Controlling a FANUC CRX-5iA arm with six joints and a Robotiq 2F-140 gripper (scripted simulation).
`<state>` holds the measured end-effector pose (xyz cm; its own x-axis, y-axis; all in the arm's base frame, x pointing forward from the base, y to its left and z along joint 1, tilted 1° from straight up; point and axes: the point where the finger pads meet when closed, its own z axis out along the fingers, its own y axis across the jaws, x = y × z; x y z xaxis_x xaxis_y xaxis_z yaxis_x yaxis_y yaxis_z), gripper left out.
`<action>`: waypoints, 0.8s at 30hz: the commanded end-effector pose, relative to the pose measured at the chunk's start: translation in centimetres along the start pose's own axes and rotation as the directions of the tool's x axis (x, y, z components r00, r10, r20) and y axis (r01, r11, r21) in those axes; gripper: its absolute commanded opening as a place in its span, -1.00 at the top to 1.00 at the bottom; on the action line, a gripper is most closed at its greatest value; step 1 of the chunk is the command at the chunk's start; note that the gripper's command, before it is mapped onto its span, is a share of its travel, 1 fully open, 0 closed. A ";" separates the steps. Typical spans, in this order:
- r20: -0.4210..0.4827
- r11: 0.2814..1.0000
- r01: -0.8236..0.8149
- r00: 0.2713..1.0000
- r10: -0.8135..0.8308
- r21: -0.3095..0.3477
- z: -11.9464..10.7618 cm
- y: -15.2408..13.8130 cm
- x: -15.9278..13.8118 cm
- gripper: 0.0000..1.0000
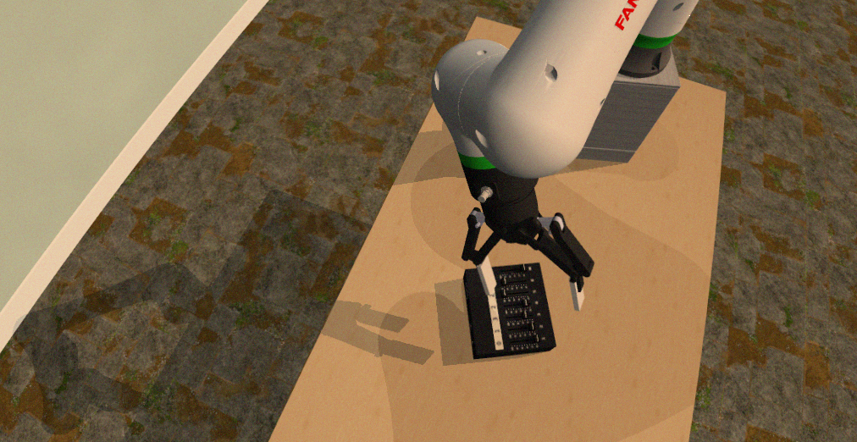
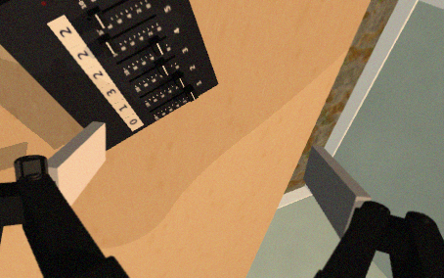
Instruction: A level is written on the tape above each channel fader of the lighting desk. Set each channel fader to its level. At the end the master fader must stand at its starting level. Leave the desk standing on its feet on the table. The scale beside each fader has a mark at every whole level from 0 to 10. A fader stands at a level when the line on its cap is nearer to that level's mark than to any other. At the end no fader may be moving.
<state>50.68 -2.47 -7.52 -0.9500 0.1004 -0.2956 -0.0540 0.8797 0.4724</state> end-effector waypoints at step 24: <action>-0.165 0.923 0.383 0.913 -0.374 0.026 0.2 -0.6 2.8 -1.00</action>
<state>49.53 -2.56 -8.13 -0.9437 -0.1077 -0.3128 -0.2300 0.8932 0.3863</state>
